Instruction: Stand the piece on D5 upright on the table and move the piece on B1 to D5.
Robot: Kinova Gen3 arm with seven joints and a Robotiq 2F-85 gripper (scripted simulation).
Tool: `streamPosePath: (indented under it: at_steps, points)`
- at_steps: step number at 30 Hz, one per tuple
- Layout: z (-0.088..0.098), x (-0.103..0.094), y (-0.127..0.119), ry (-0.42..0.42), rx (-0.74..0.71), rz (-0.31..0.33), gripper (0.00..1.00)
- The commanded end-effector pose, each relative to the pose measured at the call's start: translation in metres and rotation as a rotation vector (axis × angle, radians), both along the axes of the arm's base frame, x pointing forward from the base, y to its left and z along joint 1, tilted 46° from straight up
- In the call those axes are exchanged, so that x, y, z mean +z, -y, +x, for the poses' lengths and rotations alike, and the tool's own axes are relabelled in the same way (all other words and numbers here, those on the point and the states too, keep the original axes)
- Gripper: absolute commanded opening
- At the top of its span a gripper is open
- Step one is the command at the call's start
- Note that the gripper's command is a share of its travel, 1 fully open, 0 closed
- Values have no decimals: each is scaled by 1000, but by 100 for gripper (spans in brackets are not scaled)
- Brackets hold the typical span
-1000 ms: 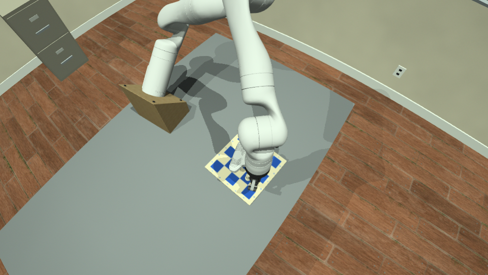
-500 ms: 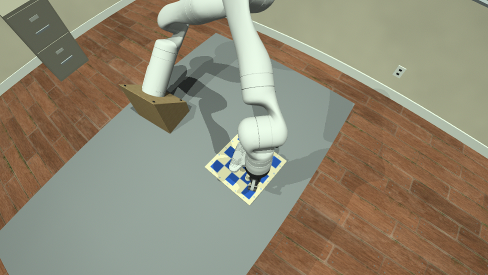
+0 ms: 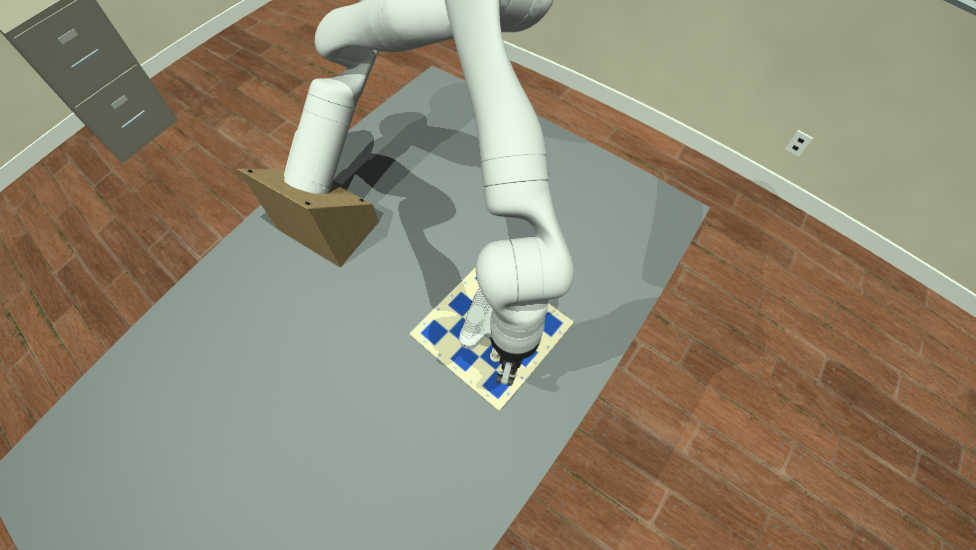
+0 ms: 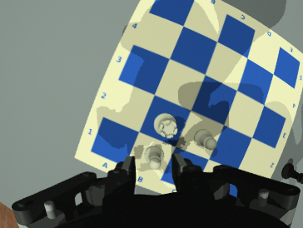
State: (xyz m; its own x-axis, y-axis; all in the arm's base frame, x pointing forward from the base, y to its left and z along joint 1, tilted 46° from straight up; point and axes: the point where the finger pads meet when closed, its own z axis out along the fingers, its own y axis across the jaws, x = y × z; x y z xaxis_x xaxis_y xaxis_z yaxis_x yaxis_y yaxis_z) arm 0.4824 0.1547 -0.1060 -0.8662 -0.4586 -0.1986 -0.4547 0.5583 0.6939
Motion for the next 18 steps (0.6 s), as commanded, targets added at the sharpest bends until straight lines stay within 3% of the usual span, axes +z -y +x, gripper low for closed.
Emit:
streamPosePath:
  at_steps: [1,18]
  points:
    - [-3,-5,-4,-4,2,1,34]
    - [-6,-13,-13,-4,2,1,34]
